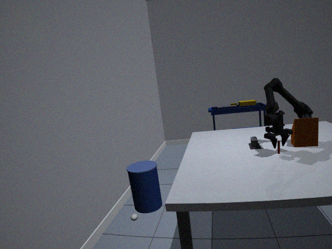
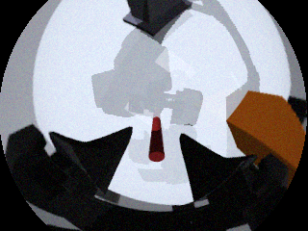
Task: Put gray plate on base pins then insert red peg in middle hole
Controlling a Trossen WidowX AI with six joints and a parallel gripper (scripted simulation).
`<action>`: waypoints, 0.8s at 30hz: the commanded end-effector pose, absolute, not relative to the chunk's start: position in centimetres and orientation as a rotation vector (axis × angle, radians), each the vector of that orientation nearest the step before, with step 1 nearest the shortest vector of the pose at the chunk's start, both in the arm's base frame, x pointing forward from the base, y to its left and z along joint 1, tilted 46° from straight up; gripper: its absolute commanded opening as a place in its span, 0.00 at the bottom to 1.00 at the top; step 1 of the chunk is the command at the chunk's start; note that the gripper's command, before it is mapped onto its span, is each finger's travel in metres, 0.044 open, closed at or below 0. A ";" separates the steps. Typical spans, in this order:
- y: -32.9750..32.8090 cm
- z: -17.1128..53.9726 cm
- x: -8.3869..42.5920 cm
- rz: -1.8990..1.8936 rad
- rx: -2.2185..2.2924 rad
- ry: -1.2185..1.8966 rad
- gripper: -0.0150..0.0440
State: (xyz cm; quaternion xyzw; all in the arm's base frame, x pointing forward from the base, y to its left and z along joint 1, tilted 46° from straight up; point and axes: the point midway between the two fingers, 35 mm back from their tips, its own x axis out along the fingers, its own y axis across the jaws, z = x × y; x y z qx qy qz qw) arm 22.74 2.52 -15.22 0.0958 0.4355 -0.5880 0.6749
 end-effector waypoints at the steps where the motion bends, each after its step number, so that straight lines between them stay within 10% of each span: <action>1: 2.5 -15.2 22.8 -1.319 0.211 0.977 0.51; 7: 2.5 -15.2 22.8 -1.319 0.211 0.977 0.25; 24: 2.5 -15.2 22.8 -1.319 0.211 0.977 0.25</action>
